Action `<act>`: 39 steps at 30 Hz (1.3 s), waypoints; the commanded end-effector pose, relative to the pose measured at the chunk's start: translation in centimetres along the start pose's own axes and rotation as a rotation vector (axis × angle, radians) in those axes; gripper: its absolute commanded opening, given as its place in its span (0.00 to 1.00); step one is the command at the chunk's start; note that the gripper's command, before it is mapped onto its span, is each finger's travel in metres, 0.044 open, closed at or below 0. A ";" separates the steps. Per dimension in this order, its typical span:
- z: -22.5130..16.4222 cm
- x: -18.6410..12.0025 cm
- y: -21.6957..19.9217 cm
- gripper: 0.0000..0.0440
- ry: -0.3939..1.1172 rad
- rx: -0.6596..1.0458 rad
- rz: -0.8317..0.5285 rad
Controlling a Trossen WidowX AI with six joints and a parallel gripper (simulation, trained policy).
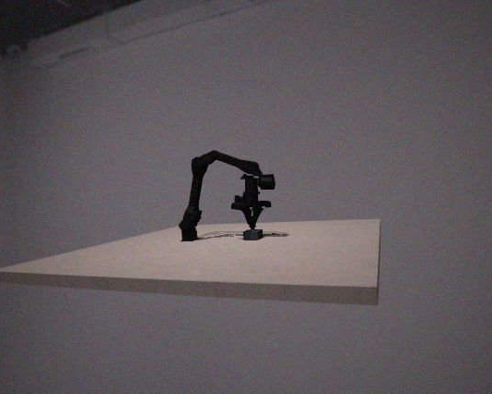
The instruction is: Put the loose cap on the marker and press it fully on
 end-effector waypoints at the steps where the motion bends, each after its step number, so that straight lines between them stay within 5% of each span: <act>1: -0.2 1.9 0.2 0.30 -0.026 -0.007 0.046; 11: -0.2 2.0 0.3 0.34 -0.017 -0.029 0.047; 18: 0.8 1.9 0.8 0.49 -0.053 -0.054 0.050; 28: 1.8 1.0 1.5 1.00 -0.044 -0.080 0.018; 39: 2.2 -2.1 1.8 1.00 0.029 -0.102 -0.061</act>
Point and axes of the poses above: the point midway between the two fingers, 35 mm back from their tips, its own x axis out along the fingers, its own y axis across the jaws, z = x × y, the point moved 9 cm from there along -x, back along the fingers, and after that the axes turned 8 degrees about x, right-handed, at the moved point
